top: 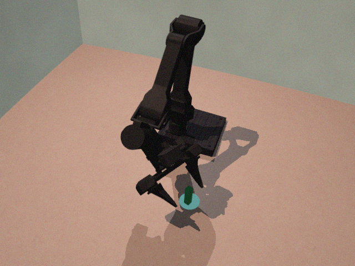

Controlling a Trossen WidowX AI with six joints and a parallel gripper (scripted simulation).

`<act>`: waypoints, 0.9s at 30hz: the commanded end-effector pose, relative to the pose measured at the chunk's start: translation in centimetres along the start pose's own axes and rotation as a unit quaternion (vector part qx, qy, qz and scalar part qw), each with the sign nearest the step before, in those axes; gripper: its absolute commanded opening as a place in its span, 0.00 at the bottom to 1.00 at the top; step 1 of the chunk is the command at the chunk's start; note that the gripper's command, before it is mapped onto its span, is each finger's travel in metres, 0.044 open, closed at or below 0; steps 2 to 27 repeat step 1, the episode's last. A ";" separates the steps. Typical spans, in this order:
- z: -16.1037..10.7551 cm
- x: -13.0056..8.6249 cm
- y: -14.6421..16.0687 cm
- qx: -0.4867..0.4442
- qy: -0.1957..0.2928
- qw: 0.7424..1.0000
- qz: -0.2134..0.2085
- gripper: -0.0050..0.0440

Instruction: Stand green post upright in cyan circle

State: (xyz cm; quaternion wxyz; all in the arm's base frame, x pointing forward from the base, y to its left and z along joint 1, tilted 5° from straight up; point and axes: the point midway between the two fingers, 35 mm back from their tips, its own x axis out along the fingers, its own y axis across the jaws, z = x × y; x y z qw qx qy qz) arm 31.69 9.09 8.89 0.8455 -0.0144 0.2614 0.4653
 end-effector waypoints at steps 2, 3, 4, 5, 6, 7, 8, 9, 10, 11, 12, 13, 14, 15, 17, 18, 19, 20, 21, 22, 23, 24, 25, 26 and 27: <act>0.6 0.8 -0.3 0.002 0.055 0.998 -0.009 0.92; 0.6 0.8 -0.3 0.002 0.055 0.998 -0.009 0.92; 0.6 0.8 -0.3 0.002 0.055 0.998 -0.009 0.92; 0.6 0.8 -0.3 0.002 0.055 0.998 -0.009 0.92; 0.6 0.8 -0.3 0.002 0.055 0.998 -0.009 0.92; 0.6 0.8 -0.3 0.002 0.055 0.998 -0.009 0.92; 0.6 0.8 -0.3 0.002 0.055 0.998 -0.009 0.92; 0.6 0.8 -0.3 0.002 0.055 0.998 -0.009 0.92; 0.6 0.8 -0.3 0.002 0.055 0.998 -0.009 0.92; 0.6 0.8 -0.3 0.002 0.055 0.998 -0.009 0.92; 0.6 0.8 -0.3 0.002 0.055 0.998 -0.009 0.92; 0.6 0.8 -0.3 0.002 0.055 0.998 -0.009 0.92; 0.6 0.8 -0.3 0.002 0.055 0.998 -0.009 0.92; 0.6 0.8 -0.3 0.002 0.055 0.998 -0.009 0.92; 0.6 0.8 -0.3 0.002 0.055 0.998 -0.009 0.92; 0.6 0.8 -0.3 0.002 0.055 0.998 -0.009 0.92; 0.6 0.8 -0.3 0.002 0.055 0.998 -0.009 0.92; 0.6 0.8 -0.3 0.002 0.055 0.998 -0.009 0.92; 0.6 0.8 -0.3 0.002 0.055 0.998 -0.009 0.92; 0.6 0.8 -0.3 0.002 0.055 0.998 -0.009 0.92; 0.6 0.8 -0.3 0.002 0.055 0.998 -0.009 0.92; 0.6 0.8 -0.3 0.002 0.055 0.998 -0.009 0.92; 0.6 0.8 -0.3 0.002 0.055 0.998 -0.009 0.92; 0.6 0.8 -0.3 0.002 0.055 0.998 -0.009 0.92; 0.6 0.8 -0.3 0.002 0.055 0.998 -0.009 0.92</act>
